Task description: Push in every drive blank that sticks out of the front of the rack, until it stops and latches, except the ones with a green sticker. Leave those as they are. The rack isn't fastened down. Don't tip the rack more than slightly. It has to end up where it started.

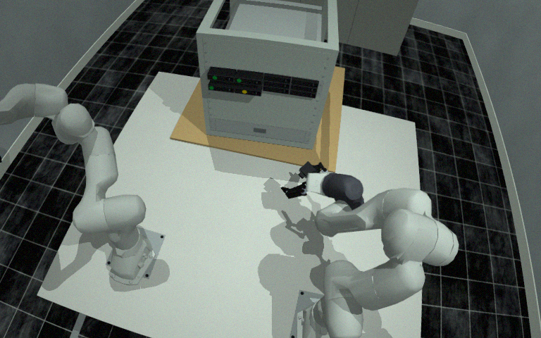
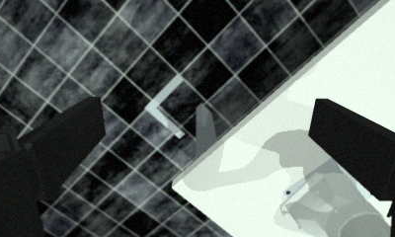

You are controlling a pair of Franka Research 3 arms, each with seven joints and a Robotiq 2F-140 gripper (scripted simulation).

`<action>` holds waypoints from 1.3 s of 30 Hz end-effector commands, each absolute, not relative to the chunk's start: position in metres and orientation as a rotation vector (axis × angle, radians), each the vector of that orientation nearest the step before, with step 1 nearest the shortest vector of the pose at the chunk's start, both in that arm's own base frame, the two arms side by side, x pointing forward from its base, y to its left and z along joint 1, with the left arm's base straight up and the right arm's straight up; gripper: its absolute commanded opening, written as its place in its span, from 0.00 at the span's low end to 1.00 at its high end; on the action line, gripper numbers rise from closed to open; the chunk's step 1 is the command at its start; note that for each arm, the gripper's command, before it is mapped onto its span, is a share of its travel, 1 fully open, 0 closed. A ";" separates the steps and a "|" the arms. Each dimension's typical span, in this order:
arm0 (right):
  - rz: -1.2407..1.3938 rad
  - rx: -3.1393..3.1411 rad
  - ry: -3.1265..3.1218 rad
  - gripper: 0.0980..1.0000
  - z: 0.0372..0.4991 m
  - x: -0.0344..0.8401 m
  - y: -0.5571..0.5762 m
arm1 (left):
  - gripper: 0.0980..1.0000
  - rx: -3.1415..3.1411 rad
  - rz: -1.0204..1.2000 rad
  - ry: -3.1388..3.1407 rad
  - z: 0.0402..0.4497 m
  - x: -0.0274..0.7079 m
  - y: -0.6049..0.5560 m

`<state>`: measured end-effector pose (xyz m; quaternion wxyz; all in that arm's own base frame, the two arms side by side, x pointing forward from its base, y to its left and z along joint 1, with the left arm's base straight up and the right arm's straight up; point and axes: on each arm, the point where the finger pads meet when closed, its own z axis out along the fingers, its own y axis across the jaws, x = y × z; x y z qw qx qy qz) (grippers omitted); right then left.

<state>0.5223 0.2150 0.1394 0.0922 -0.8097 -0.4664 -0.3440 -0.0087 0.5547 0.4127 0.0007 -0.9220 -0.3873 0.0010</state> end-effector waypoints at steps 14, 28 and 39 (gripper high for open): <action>-0.792 -2.396 -2.088 1.00 0.084 0.500 0.280 | 1.00 -2.893 0.000 -1.224 0.413 -0.008 0.554; -0.869 -2.370 -2.416 1.00 0.100 0.514 0.312 | 1.00 -2.893 0.000 -1.224 0.413 -0.008 0.554; -0.994 -2.350 -2.586 1.00 0.126 0.527 0.338 | 1.00 -2.893 0.000 -1.224 0.413 -0.008 0.554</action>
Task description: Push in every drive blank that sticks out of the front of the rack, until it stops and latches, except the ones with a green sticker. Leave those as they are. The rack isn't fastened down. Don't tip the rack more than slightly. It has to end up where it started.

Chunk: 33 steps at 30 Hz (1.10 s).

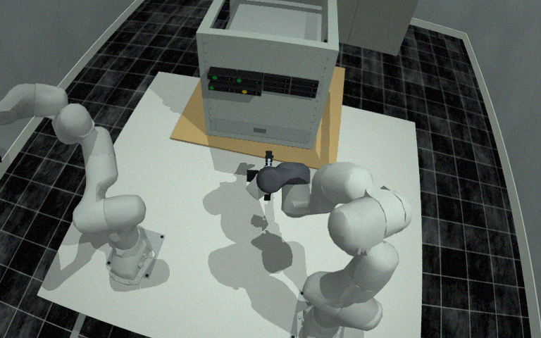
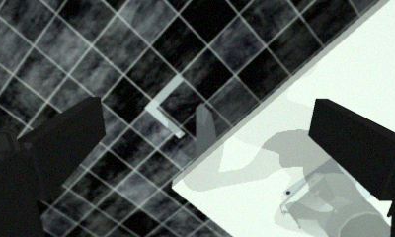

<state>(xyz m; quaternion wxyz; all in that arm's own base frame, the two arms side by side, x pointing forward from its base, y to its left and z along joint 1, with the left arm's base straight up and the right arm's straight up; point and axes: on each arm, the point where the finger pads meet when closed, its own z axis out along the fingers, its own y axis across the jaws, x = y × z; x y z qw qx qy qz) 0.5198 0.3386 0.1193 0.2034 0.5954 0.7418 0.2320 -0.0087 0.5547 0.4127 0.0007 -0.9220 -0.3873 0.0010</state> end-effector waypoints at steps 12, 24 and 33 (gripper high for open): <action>0.826 1.496 1.775 1.00 0.183 0.543 0.385 | 1.00 -2.893 0.000 -1.224 0.413 -0.008 0.554; 1.007 1.301 1.584 1.00 0.277 0.544 0.449 | 1.00 -2.893 0.000 -1.224 0.413 -0.008 0.554; 1.112 1.232 1.474 1.00 0.330 0.533 0.479 | 1.00 -2.893 0.000 -1.224 0.413 -0.008 0.554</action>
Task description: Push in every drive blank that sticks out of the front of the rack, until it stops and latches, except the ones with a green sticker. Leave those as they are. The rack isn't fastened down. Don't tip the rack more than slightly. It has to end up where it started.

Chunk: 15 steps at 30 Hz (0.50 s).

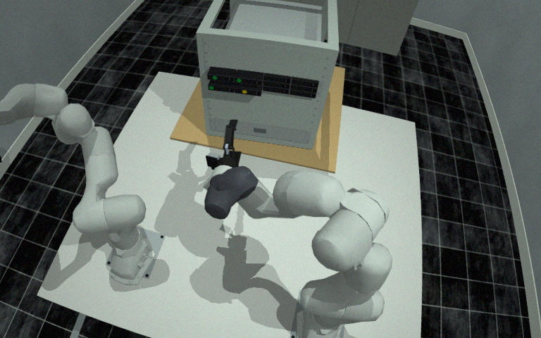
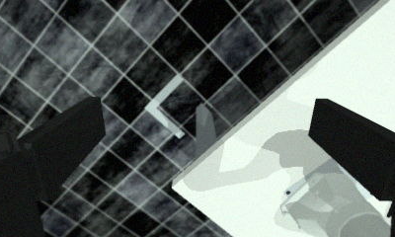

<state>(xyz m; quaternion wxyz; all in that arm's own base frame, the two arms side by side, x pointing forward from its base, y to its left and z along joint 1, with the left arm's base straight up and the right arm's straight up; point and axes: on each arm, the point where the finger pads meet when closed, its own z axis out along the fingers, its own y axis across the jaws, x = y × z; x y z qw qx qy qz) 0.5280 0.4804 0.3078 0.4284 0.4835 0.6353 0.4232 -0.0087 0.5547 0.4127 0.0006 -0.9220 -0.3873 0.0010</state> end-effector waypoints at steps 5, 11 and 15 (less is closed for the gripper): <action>1.172 1.201 1.408 1.00 0.361 0.524 0.494 | 1.00 -2.893 0.000 -1.224 0.413 -0.008 0.554; 1.227 1.178 1.348 1.00 0.388 0.515 0.506 | 1.00 -2.893 0.000 -1.224 0.413 -0.008 0.554; 1.240 1.173 1.333 1.00 0.395 0.512 0.509 | 1.00 -2.893 0.000 -1.224 0.413 -0.008 0.554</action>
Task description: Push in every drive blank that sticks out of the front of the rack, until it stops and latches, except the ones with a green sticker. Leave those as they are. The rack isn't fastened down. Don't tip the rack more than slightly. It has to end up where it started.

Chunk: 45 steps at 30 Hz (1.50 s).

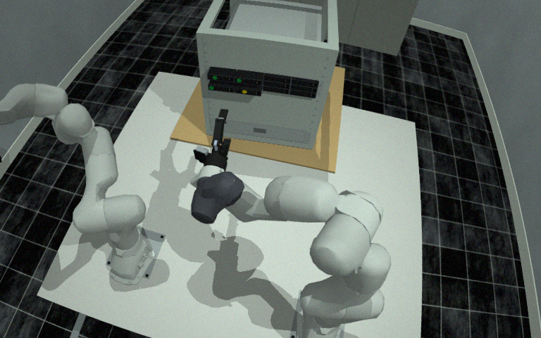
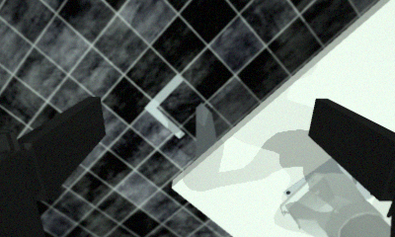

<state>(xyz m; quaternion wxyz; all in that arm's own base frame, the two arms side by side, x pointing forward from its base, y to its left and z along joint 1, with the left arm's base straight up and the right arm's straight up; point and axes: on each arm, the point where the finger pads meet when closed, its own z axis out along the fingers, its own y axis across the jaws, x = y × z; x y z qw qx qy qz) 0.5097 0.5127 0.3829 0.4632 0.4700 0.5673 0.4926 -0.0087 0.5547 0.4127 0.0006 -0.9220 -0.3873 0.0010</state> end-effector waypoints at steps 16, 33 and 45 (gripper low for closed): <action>1.283 1.159 1.285 1.00 0.416 0.503 0.517 | 1.00 -2.893 0.000 -1.224 0.413 -0.008 0.554; 1.284 1.159 1.284 1.00 0.417 0.503 0.517 | 1.00 -2.893 0.000 -1.224 0.413 -0.008 0.554; 1.284 1.159 1.284 1.00 0.417 0.503 0.517 | 1.00 -2.893 0.000 -1.224 0.413 -0.008 0.554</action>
